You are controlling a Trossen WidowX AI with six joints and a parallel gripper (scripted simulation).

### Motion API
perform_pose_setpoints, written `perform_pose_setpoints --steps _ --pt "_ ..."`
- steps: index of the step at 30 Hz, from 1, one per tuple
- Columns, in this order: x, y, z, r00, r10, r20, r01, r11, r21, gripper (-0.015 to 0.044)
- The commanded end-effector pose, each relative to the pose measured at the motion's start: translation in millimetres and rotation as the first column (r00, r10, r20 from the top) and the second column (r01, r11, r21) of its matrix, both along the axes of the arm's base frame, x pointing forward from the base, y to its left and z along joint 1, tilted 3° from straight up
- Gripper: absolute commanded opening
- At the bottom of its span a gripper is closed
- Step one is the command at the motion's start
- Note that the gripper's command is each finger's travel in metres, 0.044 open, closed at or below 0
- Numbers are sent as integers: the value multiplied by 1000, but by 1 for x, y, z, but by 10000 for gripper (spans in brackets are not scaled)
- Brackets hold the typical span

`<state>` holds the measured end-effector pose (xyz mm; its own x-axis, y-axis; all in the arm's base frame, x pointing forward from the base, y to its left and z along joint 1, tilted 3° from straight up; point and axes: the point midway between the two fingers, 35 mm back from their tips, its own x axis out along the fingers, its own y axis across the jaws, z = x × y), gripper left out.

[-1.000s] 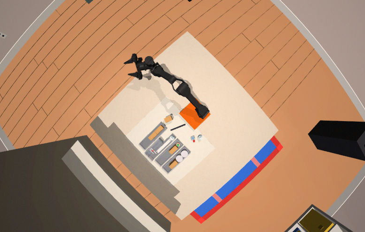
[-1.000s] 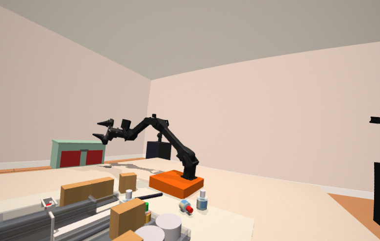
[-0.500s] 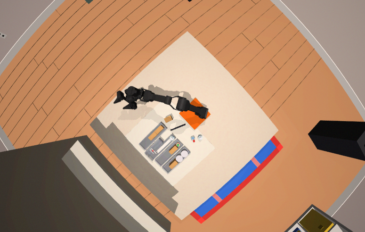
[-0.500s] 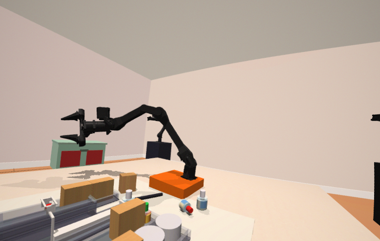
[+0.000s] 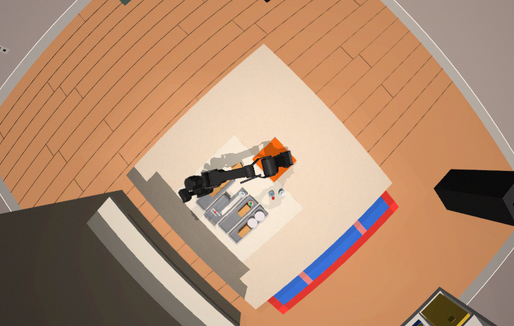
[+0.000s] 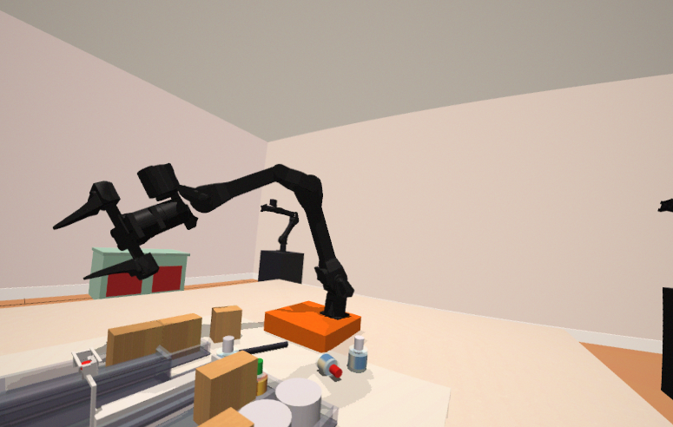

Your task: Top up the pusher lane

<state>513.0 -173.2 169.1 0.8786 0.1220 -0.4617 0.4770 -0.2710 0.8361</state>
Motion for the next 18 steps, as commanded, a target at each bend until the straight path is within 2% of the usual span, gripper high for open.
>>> perform_pose_setpoints --steps 1,9,18 --pt "-7 58 -10 991 106 -86 -110 993 -50 440" --pt "-52 182 -26 886 373 -275 -429 884 -184 440" --pt "-148 288 -44 623 597 -505 -769 587 -255 440"
